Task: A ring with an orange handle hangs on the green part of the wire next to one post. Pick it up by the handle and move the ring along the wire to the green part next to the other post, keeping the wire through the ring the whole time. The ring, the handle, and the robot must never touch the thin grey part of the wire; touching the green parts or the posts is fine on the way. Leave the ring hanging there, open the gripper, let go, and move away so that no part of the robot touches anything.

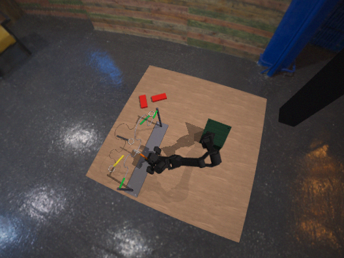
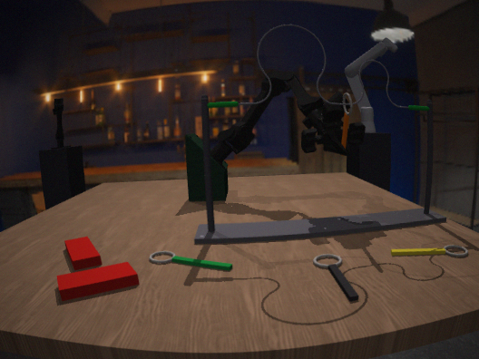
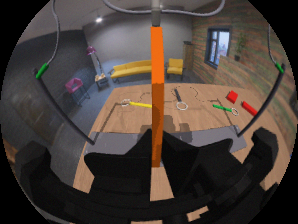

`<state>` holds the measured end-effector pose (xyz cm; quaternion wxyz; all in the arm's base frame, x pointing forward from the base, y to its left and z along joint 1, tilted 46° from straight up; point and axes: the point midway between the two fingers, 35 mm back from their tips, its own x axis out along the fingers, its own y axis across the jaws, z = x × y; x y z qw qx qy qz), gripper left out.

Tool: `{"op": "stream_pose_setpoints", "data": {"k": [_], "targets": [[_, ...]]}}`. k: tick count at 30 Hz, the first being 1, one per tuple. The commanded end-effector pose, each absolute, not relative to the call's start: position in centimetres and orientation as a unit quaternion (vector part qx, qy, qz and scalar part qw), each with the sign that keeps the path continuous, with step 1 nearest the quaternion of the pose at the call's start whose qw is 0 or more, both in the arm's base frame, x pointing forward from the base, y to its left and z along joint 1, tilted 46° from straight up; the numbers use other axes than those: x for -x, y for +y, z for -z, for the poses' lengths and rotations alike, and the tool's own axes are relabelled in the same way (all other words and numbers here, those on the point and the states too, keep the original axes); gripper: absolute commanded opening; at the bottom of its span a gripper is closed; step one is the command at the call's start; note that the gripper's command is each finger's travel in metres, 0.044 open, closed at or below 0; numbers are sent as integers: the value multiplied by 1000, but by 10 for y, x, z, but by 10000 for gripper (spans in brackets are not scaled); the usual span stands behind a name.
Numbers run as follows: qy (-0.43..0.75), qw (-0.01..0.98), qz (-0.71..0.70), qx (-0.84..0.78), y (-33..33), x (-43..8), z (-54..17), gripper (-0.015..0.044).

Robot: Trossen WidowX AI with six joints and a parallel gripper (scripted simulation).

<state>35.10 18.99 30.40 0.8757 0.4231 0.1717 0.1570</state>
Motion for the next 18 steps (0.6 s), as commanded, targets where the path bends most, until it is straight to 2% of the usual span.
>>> {"op": "stream_pose_setpoints", "data": {"k": [1,18], "targets": [[175,882,-154,-410,185,-351,-298,-150],[180,894,-147,-384,170,-351,-281,-150]]}}
